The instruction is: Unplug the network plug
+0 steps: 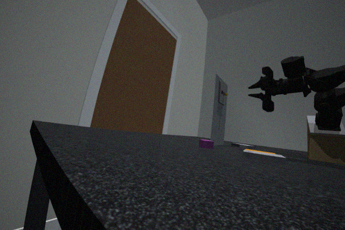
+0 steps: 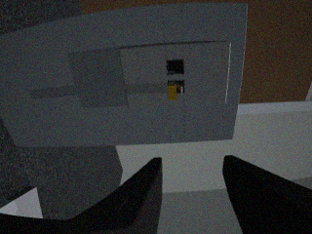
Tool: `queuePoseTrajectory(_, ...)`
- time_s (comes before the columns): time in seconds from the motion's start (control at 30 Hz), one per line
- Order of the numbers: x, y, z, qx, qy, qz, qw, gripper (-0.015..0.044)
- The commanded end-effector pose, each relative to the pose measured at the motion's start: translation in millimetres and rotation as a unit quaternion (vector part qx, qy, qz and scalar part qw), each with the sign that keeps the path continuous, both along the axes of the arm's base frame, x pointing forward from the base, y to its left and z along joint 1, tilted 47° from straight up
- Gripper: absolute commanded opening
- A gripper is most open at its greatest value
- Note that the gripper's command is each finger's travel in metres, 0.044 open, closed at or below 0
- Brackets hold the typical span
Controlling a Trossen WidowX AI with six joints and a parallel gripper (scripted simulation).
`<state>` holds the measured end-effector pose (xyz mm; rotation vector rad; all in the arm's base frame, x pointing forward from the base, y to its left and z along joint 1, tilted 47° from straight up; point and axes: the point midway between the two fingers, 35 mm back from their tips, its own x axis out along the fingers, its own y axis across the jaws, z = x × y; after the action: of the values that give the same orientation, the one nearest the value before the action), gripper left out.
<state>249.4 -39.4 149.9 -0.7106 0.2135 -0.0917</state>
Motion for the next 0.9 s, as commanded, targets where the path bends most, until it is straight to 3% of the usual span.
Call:
queuePoseTrajectory(0.0, -4, -1, -7, -0.018, 0.005, 0.001, 1.000, 0.0156)
queuePoseTrajectory(0.87, 36, -1, -2, -0.018, 0.004, 0.001, 1.000, 0.0156)
